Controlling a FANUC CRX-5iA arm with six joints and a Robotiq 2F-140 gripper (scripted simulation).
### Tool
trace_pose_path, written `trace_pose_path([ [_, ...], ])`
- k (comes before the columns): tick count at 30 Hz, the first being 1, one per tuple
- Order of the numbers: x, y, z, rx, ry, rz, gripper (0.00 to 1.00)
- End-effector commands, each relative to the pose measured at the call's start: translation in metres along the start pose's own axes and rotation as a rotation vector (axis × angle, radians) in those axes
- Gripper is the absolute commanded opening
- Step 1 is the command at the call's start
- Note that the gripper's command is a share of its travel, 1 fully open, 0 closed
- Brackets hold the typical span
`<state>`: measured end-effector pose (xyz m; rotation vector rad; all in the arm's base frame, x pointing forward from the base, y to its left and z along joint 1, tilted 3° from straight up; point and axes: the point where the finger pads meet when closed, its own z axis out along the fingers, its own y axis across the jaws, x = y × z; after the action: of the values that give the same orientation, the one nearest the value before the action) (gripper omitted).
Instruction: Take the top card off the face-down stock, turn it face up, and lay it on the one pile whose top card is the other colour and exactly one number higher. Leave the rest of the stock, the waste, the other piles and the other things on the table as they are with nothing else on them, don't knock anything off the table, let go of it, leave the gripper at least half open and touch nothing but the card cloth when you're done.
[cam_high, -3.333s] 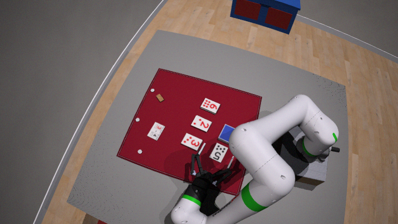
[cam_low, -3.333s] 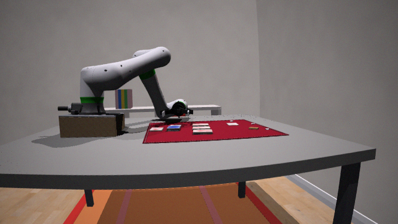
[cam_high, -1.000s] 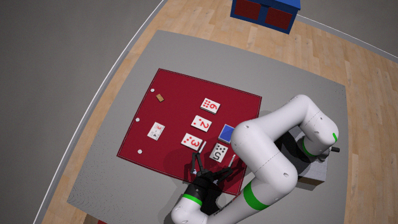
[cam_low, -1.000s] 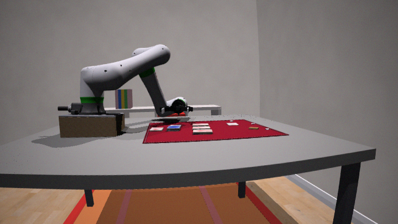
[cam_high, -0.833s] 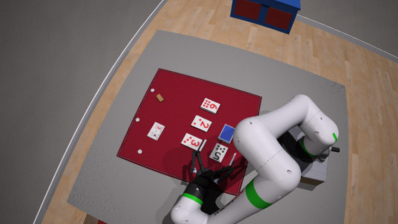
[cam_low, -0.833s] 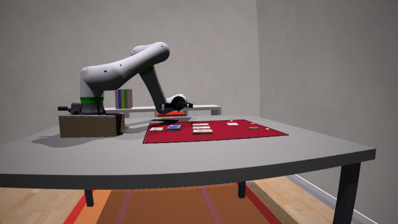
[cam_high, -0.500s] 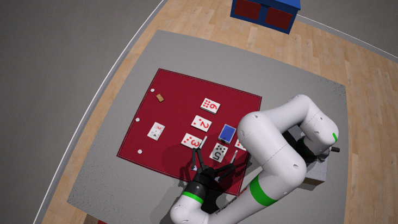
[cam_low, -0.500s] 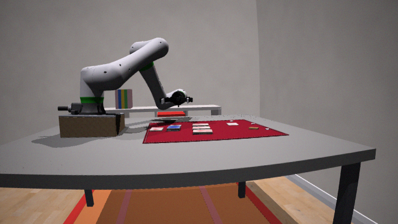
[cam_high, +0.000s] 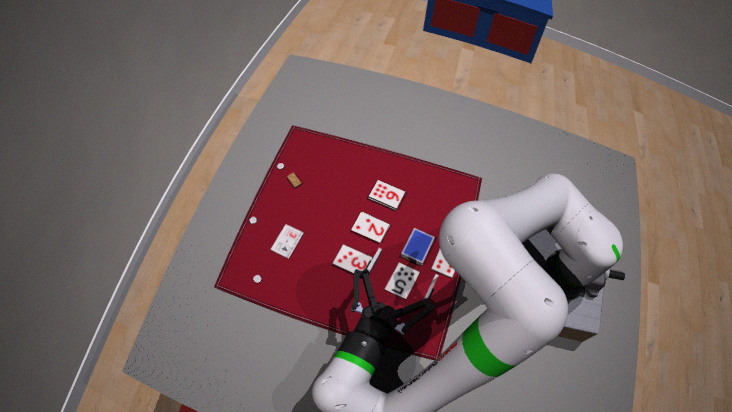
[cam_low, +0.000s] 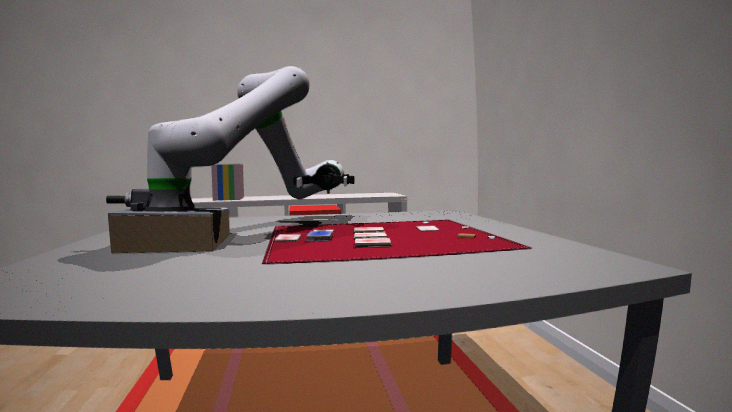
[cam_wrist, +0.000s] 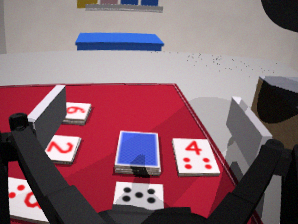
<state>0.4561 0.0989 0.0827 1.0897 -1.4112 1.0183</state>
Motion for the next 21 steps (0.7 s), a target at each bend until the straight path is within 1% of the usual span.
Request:
trace_pose_path([
  [1,0.0001,-0.0001,0.0000,0.000,-0.007,0.000,1.00],
  [5,0.0002,-0.0002,0.0002,0.000,-0.047,0.000,1.00],
  [8,0.0001,-0.0002,0.0000,0.000,-0.101,0.000,1.00],
  [11,0.0001,-0.0002,0.0002,0.000,-0.174,0.000,1.00],
  [15,0.0001,-0.0002,0.0002,0.000,-0.300,0.000,1.00],
  [17,0.0001,-0.0002,0.0002,0.000,-0.300,0.000,1.00],
  [21,0.0000,-0.0002,0.0002,0.000,-0.451,0.000,1.00],
])
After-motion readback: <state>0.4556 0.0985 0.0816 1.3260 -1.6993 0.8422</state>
